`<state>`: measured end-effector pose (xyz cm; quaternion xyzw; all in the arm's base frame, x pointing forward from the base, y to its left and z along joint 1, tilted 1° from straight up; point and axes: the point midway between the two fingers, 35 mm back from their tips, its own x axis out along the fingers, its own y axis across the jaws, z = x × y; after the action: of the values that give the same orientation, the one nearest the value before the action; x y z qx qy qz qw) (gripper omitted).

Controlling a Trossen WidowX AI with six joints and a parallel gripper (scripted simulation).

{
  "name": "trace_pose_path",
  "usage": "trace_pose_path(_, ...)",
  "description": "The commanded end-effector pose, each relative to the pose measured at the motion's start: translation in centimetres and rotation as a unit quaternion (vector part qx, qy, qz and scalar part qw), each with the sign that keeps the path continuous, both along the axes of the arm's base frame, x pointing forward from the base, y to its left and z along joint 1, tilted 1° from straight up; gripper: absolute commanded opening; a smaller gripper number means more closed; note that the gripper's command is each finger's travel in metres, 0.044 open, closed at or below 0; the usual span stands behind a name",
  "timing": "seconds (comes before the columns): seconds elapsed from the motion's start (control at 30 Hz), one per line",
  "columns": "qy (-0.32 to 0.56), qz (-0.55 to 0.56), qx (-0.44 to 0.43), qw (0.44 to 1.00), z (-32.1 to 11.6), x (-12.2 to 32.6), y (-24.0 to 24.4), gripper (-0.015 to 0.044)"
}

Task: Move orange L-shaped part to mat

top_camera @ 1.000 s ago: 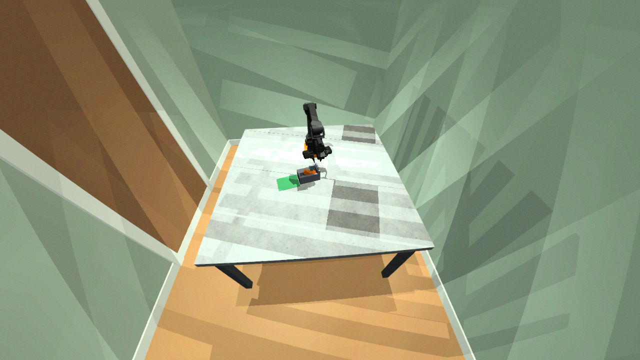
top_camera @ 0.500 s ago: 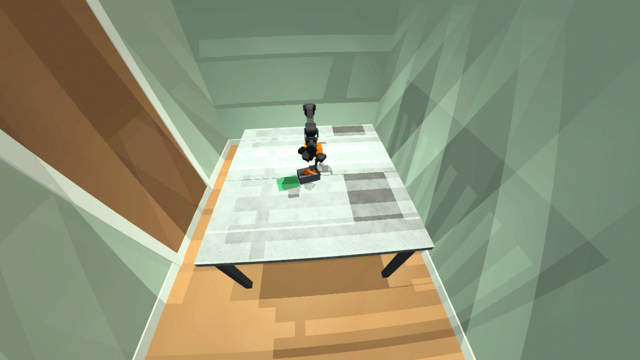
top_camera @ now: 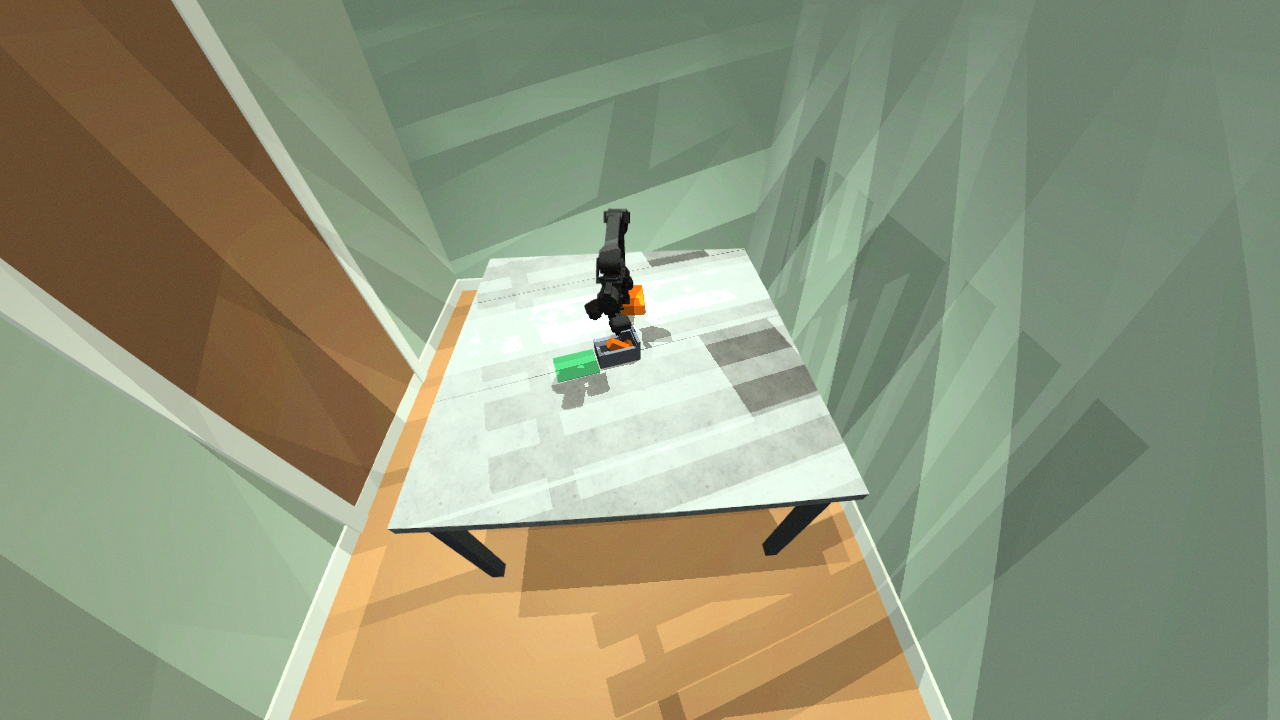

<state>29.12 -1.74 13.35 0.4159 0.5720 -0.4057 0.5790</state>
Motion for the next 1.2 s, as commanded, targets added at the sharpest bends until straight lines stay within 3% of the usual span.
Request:
trace_pose_path(0.0, 0.001, -0.018, -0.001, 1.000, -0.8, 0.1, -0.2, 0.0280)
trace_pose_path(1.17, 0.001, -0.018, -0.001, 1.000, -7.1, 0.2, -0.2, 0.0280)
